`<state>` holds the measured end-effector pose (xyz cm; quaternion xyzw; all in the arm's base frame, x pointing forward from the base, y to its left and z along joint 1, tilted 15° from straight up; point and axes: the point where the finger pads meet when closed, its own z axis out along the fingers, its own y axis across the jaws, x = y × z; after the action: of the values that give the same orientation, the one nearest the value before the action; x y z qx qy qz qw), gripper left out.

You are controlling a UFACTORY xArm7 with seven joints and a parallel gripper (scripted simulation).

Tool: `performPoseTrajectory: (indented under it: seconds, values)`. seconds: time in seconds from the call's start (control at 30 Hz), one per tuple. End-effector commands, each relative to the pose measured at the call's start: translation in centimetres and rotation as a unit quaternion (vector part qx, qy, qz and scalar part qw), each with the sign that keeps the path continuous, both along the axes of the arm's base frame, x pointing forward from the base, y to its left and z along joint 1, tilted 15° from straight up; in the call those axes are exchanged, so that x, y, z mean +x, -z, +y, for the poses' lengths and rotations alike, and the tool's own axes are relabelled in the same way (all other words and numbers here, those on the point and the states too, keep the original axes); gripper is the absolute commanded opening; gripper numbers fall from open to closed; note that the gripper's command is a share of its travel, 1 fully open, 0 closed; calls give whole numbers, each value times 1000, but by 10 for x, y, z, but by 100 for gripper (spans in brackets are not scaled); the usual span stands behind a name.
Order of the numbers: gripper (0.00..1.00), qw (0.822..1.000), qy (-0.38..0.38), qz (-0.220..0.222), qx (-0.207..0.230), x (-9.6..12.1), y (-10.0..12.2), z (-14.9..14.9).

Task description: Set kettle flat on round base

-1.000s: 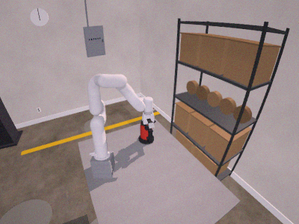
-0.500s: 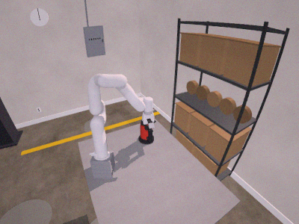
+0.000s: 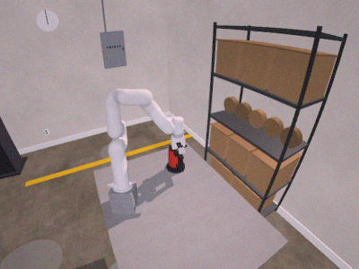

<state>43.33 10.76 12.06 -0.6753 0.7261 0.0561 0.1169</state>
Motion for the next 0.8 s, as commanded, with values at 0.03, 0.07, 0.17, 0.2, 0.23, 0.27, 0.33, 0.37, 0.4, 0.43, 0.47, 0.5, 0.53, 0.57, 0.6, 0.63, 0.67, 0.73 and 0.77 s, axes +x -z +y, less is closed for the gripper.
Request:
performPoseTrajectory:
  seconds: [0.03,0.07,0.17,0.2,0.23,0.27,0.33,0.37,0.4,0.43,0.47,0.5,0.53,0.57,0.6,0.63,0.67,0.73,0.77]
  values:
    - [0,1000,1,-2,0,2,0,0]
    - [0,1000,1,-2,0,2,0,0]
    - [0,1000,1,-2,0,2,1,0]
    - [0,1000,1,-2,0,2,1,0]
    - [0,1000,1,-2,0,2,1,0]
    - [0,1000,1,-2,0,2,1,0]
    - [0,1000,1,-2,0,2,1,0]
    - [0,1000,1,-2,0,2,1,0]
    - [0,1000,1,-2,0,2,1,0]
    - [0,1000,1,-2,0,2,1,0]
    - [0,1000,1,-2,0,2,1,0]
    - [0,1000,1,-2,0,2,1,0]
    - [0,1000,1,-2,0,2,1,0]
    - [0,1000,1,-2,0,2,1,0]
    - [0,1000,1,-2,0,2,1,0]
    - [0,1000,1,-2,0,2,1,0]
    - [0,1000,1,-2,0,2,1,0]
    - [0,1000,1,-2,0,2,2,0]
    - [0,1000,1,-2,0,2,2,1]
